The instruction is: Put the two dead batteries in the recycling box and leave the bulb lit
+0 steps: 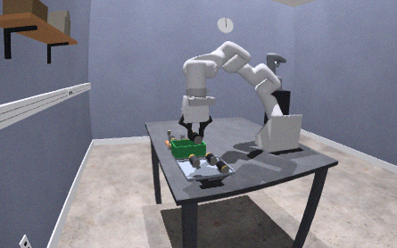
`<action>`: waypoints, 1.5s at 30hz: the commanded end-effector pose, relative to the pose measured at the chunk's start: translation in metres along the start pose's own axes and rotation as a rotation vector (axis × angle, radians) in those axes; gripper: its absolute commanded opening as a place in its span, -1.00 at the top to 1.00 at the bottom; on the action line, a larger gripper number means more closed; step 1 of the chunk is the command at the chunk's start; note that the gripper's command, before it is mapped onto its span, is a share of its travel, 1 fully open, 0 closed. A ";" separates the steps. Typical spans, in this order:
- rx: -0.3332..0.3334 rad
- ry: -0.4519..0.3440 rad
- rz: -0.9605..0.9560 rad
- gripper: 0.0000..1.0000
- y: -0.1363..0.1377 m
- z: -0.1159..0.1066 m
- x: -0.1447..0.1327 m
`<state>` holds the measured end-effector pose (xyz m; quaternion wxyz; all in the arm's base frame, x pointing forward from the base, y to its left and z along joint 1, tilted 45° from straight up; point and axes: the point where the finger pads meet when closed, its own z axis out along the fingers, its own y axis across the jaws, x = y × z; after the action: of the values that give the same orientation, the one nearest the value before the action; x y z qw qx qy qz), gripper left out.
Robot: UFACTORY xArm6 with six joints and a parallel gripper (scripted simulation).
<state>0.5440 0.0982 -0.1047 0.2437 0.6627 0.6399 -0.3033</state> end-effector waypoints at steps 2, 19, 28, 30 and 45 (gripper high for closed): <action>-0.018 0.012 0.002 0.44 -0.004 -0.003 -0.040; -0.018 0.012 0.002 0.44 -0.027 0.000 -0.209; -0.018 0.012 0.002 0.44 -0.039 0.001 -0.303; -0.018 0.012 0.002 0.44 -0.041 0.001 -0.320; -0.018 0.012 0.002 0.44 -0.044 0.002 -0.342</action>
<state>0.4994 -0.1400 0.1393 0.2446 0.6627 0.6433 -0.2953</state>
